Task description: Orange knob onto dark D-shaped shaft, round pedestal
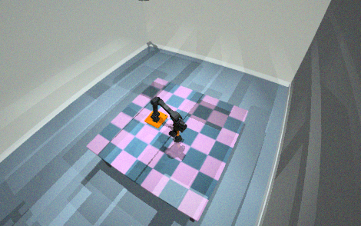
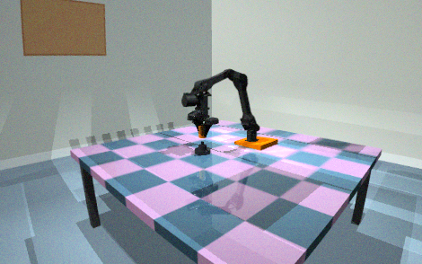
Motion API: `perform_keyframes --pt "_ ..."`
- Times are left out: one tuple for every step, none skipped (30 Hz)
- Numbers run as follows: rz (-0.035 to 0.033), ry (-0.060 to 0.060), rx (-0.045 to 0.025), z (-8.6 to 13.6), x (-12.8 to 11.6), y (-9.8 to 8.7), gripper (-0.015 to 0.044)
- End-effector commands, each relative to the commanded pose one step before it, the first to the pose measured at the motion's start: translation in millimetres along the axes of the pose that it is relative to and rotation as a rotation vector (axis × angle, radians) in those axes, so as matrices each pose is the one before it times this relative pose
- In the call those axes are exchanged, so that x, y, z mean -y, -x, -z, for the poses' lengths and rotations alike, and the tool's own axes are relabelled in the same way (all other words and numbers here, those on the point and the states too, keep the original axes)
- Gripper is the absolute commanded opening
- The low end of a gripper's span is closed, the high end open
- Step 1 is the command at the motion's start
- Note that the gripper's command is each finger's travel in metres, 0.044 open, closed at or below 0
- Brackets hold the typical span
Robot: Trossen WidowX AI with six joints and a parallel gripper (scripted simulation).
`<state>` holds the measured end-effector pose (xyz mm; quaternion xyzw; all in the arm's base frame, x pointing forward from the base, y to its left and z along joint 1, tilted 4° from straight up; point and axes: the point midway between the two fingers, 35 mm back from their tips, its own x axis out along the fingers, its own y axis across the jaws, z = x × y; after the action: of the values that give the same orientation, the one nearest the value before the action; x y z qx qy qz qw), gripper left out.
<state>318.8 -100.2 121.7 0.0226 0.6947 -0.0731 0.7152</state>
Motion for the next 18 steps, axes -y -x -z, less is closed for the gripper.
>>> perform_keyframes --pt "0.00266 0.0073 0.00031 -0.50 0.79 -5.14 0.0000" --pt "0.00002 0.0000 0.00000 -0.04 0.01 -2.63 0.0000" --pt "0.00002 0.0000 0.00000 -0.02 0.00 -3.02 0.0000" --pt "0.00002 0.0000 -0.00001 0.02 0.00 -3.13 0.0000" --pt "0.00002 0.0000 -0.00001 0.05 -0.01 -3.14 0.0000" --pt "0.00002 0.0000 -0.00001 0.09 -0.01 -3.13 0.0000" --pt "0.00001 0.0000 -0.00001 0.08 -0.01 -2.04 0.0000" --pt "0.00001 0.0000 -0.00001 0.07 -0.01 -1.30 0.0000" --pt "0.00000 0.0000 0.00000 0.04 -0.01 -0.66 0.0000" --pt "0.00000 0.0000 0.00000 0.00 0.01 -0.03 0.0000" --pt "-0.00001 -0.0022 0.00001 -0.08 0.00 1.45 0.0000" --pt "0.00000 -0.0015 0.00001 -0.11 0.04 1.37 0.0000" --pt "0.00001 -0.0007 0.00003 -0.38 0.21 0.83 0.0000" --pt "0.00003 0.0000 0.00004 -0.54 0.37 -0.04 0.0000" --pt "0.00003 0.0000 0.00001 -0.19 0.28 -0.26 0.0000" --pt "0.00001 0.0000 -0.00001 0.10 0.06 -0.31 0.0000" --pt "0.00000 0.0000 -0.00001 0.09 0.00 -0.88 0.0000" --pt "0.00000 0.0000 -0.00002 0.24 -0.04 -0.71 0.0000"
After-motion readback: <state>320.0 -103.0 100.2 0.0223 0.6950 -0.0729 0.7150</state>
